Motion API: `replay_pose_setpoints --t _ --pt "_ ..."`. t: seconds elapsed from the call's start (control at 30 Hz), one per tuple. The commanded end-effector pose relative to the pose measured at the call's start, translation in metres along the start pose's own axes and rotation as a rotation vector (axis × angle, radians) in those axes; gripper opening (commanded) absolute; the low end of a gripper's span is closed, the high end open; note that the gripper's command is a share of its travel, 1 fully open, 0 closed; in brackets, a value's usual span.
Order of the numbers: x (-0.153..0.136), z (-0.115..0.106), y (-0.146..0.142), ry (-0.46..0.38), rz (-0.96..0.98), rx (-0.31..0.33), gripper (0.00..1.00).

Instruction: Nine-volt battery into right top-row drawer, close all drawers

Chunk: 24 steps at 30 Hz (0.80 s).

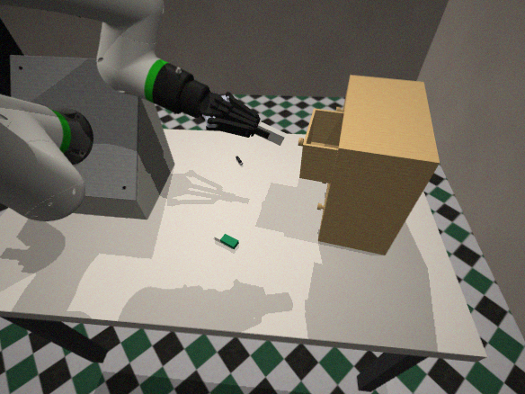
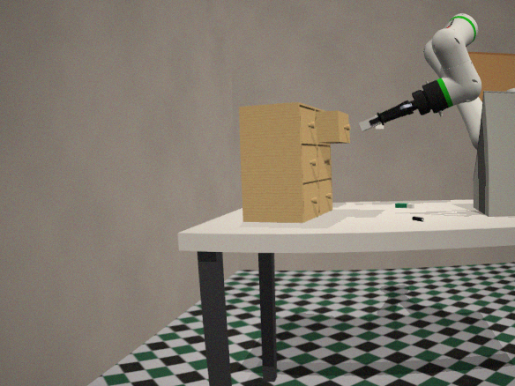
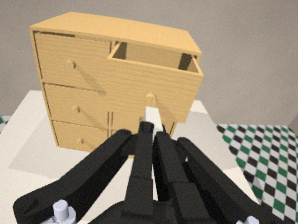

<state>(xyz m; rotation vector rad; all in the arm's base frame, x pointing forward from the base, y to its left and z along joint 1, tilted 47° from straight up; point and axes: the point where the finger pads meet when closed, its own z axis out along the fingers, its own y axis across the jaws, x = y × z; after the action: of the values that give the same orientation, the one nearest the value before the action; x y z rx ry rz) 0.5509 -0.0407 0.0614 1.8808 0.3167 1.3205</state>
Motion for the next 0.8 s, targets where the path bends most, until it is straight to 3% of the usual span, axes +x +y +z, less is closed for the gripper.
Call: replay_pose_setpoints --t 0.0,0.77 --pt "0.001 0.002 0.000 0.000 0.000 0.000 0.00" --pt "0.010 0.027 0.000 0.000 0.000 0.000 0.00"
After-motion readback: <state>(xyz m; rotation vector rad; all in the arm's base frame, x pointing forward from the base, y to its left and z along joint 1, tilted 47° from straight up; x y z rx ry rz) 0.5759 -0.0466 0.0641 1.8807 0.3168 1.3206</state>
